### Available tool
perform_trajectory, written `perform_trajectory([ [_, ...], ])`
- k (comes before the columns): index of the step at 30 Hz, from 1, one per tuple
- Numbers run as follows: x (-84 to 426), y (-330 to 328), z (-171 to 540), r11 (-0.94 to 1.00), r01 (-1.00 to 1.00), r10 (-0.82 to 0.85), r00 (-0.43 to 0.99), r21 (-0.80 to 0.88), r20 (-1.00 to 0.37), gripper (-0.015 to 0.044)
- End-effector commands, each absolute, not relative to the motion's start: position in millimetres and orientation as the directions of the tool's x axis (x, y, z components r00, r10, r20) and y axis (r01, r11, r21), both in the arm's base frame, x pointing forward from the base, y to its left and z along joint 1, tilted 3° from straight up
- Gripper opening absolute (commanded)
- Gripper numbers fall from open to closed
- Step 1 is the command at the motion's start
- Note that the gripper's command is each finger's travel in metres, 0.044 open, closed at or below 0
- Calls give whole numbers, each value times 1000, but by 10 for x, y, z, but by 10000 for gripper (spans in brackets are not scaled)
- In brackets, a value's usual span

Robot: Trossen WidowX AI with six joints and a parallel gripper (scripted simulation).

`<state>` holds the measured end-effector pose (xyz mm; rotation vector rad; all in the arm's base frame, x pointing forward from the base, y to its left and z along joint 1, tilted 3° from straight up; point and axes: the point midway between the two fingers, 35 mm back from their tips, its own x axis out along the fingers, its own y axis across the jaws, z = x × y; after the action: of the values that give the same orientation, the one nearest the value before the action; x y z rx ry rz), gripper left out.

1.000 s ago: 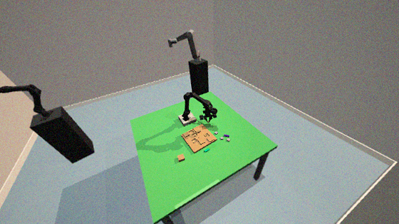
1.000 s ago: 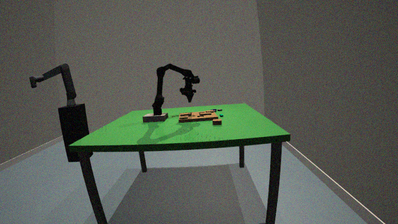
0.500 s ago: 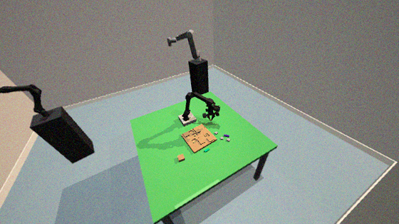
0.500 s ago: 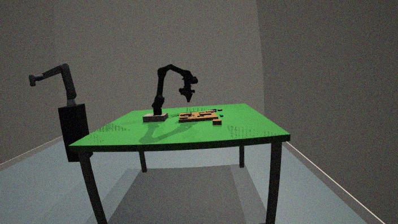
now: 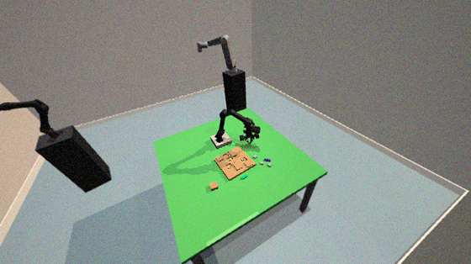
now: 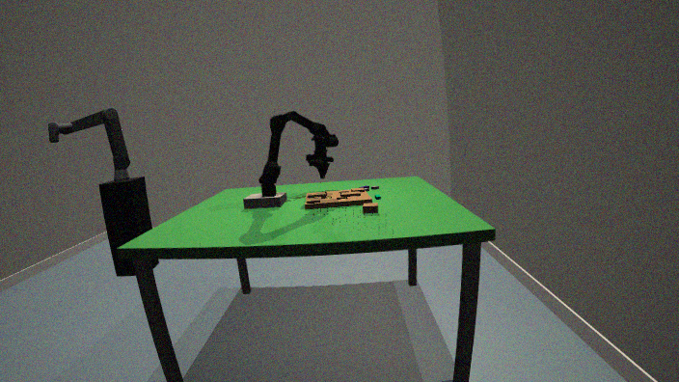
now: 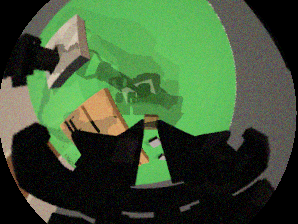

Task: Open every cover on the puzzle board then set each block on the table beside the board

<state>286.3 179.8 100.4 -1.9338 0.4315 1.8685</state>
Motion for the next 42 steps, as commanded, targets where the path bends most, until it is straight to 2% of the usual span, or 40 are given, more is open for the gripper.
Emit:
perform_trajectory([
  [1,2873,1801,929,-864,-498,59,50,-76,-997,80],
  [42,2883,1827,259,-864,-499,59,50,-76,-997,80],
])
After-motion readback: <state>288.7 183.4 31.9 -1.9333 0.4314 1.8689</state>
